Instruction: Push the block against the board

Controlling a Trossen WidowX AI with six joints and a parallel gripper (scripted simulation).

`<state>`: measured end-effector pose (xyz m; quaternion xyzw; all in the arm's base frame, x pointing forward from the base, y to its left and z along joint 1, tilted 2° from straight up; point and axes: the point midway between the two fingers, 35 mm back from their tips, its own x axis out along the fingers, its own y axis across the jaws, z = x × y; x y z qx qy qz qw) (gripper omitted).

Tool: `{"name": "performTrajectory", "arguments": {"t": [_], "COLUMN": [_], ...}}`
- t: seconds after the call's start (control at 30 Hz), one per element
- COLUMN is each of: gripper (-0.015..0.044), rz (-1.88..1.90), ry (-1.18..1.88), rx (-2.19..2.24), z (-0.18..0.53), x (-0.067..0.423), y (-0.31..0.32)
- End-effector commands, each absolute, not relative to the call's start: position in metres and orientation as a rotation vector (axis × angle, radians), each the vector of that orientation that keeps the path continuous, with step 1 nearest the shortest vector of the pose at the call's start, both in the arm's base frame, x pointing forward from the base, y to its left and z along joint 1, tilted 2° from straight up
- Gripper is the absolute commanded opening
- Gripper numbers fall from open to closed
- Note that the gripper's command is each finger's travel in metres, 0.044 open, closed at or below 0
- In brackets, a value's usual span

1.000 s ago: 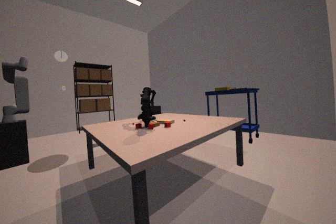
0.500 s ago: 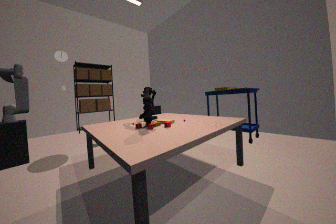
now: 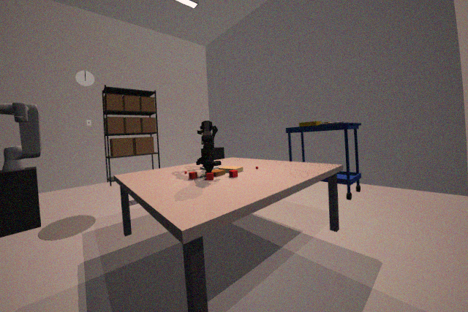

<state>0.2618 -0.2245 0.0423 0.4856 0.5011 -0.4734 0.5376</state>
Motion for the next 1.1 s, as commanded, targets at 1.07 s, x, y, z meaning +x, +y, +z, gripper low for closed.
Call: {"name": "performTrajectory", "arguments": {"t": [1.07], "gripper": [0.0], "rz": [-1.123], "ry": [1.196], "rx": [1.16], "z": [0.041], "x": [0.26], "y": [-0.207]}}
